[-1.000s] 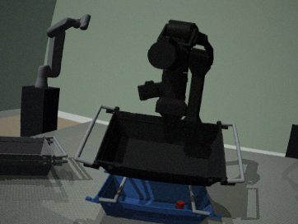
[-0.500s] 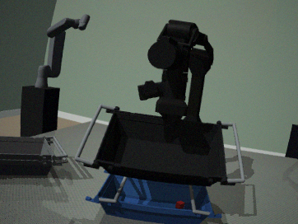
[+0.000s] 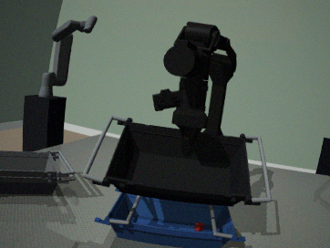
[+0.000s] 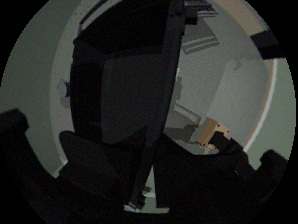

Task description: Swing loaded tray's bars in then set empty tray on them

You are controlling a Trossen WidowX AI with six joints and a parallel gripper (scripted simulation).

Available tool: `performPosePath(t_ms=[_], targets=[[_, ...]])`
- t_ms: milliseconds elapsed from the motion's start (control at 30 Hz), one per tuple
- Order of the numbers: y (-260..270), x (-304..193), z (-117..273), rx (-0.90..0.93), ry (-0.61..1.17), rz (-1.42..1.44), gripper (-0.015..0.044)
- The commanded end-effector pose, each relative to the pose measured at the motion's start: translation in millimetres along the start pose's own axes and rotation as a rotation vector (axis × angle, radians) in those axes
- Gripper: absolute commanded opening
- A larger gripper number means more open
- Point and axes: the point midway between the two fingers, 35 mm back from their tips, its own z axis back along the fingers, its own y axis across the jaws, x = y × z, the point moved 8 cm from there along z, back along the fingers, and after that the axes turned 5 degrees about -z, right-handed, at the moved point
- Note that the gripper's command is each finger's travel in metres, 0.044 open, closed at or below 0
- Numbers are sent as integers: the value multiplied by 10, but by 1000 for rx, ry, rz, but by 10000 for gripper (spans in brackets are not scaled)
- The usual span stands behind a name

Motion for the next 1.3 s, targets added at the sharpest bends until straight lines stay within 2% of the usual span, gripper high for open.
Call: performPosePath(t_ms=[0,1267], targets=[[8,-2,17,22,-1,4,0],[-17,11,-451,22,-1,4,0]])
